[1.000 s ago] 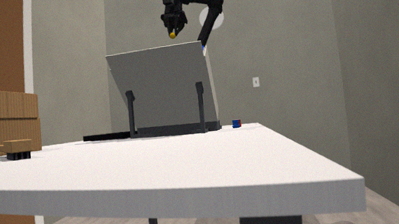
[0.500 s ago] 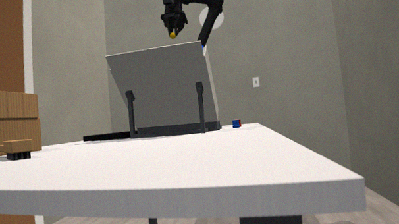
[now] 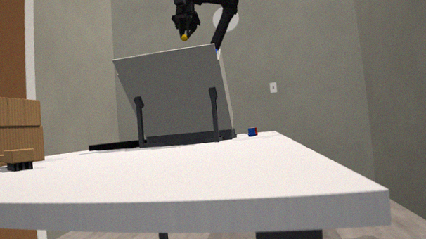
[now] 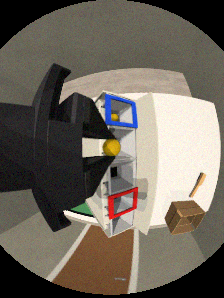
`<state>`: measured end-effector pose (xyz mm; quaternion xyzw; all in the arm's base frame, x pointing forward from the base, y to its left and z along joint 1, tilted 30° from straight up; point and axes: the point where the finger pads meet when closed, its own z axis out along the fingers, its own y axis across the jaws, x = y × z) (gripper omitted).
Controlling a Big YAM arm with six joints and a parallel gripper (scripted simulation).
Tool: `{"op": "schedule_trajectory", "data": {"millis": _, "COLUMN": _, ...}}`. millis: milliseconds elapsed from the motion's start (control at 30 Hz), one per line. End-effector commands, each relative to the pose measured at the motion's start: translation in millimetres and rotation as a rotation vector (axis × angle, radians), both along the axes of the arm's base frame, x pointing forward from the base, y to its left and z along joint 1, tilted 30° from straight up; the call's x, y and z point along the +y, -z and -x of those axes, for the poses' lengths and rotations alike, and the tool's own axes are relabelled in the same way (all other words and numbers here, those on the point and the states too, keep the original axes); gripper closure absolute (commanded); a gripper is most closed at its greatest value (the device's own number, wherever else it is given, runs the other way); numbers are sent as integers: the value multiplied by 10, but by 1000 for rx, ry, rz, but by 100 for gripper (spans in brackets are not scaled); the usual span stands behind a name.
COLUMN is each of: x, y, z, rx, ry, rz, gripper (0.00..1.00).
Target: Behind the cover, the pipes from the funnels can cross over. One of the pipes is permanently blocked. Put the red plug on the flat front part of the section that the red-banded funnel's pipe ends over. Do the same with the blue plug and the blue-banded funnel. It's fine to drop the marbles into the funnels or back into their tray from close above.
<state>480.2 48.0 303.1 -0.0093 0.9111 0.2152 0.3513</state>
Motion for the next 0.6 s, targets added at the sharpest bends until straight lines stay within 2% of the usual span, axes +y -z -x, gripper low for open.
{"op": "schedule_trajectory", "data": {"millis": 0, "x": 69, "y": -142, "z": -136, "rx": -31, "ry": -16, "rz": 0, "gripper": 100}}
{"op": "schedule_trajectory", "data": {"millis": 567, "x": 89, "y": -164, "z": -169, "rx": -31, "ry": -16, "rz": -1, "gripper": 100}}
